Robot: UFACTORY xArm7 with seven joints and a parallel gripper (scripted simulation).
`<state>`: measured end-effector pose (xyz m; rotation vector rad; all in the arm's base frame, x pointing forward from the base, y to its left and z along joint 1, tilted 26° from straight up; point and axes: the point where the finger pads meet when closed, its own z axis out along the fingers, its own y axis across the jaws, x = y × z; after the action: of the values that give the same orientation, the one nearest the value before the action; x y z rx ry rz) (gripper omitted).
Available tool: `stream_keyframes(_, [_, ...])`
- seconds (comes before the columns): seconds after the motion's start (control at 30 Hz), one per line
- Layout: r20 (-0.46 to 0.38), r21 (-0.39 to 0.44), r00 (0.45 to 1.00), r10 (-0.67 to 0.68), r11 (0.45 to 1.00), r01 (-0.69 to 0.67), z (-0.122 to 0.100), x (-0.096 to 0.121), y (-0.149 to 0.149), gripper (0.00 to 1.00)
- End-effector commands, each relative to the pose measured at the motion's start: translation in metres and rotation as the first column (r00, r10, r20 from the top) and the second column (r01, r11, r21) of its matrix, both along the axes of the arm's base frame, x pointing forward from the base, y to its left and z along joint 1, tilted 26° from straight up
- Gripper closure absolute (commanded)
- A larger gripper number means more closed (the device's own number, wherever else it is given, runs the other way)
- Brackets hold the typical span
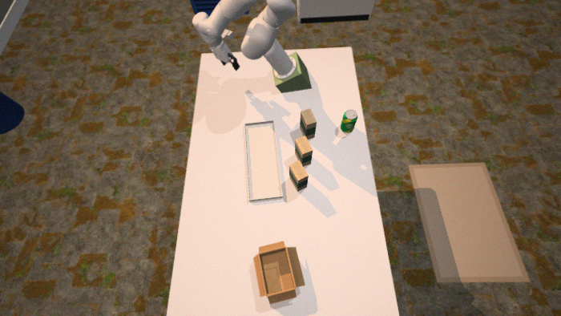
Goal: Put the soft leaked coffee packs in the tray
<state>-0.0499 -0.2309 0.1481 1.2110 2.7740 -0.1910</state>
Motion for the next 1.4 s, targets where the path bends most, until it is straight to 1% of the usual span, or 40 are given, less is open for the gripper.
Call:
stream_keyframes(0.0, [-0.001,-0.003,1.0,0.0,1.0,0.0,0.001,0.0,-0.001,0.0])
stream_keyframes(0.57, [-0.001,-0.003,1.0,0.001,1.0,-0.001,0.001,0.0,-0.001,0.0])
stream_keyframes(0.63, [-0.006,-0.008,1.0,0.009,1.0,-0.009,0.004,0.005,-0.004,0.0])
stream_keyframes(0.67, [-0.012,-0.014,1.0,0.02,1.0,-0.02,0.009,0.011,-0.007,0.0])
stream_keyframes(0.73, [-0.033,-0.038,0.998,0.061,0.997,-0.062,0.023,0.034,-0.017,0.0])
stream_keyframes(0.77, [-0.048,-0.054,0.995,0.091,0.994,-0.093,0.033,0.053,-0.023,0.0])
stream_keyframes(0.8, [-0.048,-0.054,0.995,0.091,0.994,-0.093,0.033,0.053,-0.023,0.0])
stream_keyframes(0.83, [-0.064,-0.073,0.99,0.128,0.988,-0.133,0.044,0.077,-0.027,0.0])
stream_keyframes(0.87, [-0.064,-0.073,0.99,0.128,0.988,-0.133,0.044,0.077,-0.027,0.0])
stream_keyframes(0.9, [-0.083,-0.094,0.982,0.172,0.979,-0.18,0.054,0.106,-0.028,0.0])
stream_keyframes(0.97, [-0.083,-0.094,0.982,0.172,0.979,-0.18,0.055,0.107,-0.028,0.0])
stream_keyframes(1.0, [-0.103,-0.115,0.969,0.223,0.966,-0.234,0.065,0.142,-0.025,0.0])
stream_keyframes(1.1, [-0.103,-0.115,0.969,0.223,0.966,-0.234,0.065,0.142,-0.025,0.0])
stream_keyframes(1.13, [-0.124,-0.134,0.953,0.278,0.947,-0.293,0.073,0.181,-0.016,0.0])
stream_keyframes(1.2, [-0.124,-0.134,0.953,0.278,0.947,-0.293,0.073,0.181,-0.016,0.0])
stream_keyframes(1.23, [-0.147,-0.151,0.93,0.336,0.922,-0.357,0.076,0.212,-0.003,0.0])
stream_keyframes(1.27, [-0.147,-0.151,0.93,0.336,0.922,-0.357,0.077,0.222,0.0,0.0])
stream_keyframes(1.3, [-0.147,-0.151,0.93,0.336,0.922,-0.357,0.077,0.222,0.0,0.0])
stream_keyframes(1.33, [-0.17,-0.164,0.902,0.396,0.892,-0.422,0.077,0.246,0.016,0.0])
stream_keyframes(1.37, [-0.17,-0.164,0.902,0.396,0.892,-0.422,0.078,0.259,0.022,0.0])
